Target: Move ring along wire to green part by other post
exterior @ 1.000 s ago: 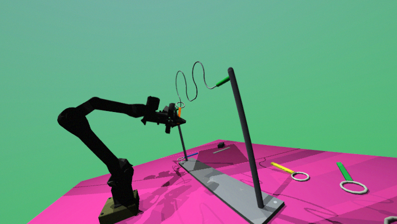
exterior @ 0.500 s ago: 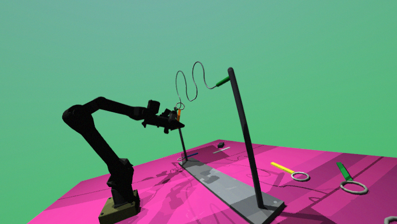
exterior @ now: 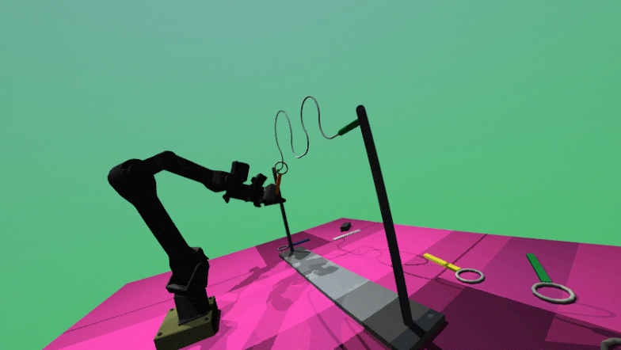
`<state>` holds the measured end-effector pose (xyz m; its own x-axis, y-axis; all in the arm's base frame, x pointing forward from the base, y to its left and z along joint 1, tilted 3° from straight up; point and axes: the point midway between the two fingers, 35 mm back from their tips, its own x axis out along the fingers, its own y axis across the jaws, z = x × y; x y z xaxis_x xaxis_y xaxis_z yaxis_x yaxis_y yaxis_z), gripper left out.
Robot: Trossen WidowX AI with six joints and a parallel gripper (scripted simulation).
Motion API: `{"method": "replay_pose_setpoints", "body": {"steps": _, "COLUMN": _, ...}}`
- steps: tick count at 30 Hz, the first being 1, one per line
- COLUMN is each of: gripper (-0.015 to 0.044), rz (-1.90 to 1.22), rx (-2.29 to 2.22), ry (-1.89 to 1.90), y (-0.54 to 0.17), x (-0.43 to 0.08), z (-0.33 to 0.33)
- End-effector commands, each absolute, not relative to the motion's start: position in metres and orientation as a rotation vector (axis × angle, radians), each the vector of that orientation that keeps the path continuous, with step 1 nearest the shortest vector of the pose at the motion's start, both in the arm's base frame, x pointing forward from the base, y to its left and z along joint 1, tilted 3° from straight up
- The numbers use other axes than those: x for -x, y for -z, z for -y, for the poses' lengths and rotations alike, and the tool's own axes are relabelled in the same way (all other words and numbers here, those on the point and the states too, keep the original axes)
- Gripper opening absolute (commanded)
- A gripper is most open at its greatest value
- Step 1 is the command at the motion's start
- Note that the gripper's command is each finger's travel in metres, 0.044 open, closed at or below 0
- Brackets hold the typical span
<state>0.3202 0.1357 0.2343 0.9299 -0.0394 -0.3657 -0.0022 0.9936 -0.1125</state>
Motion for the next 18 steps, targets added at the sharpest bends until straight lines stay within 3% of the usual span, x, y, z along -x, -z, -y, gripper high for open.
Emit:
{"method": "replay_pose_setpoints", "body": {"steps": 1, "gripper": -0.0150, "rz": -0.376, "rx": 0.065, "ry": 0.003, "y": -0.232, "x": -0.322, "z": -0.146}}
{"method": "replay_pose_setpoints", "body": {"steps": 18, "gripper": -0.0150, "rz": -0.368, "rx": -0.016, "ry": -0.026, "y": -0.231, "x": -0.324, "z": -0.173}}
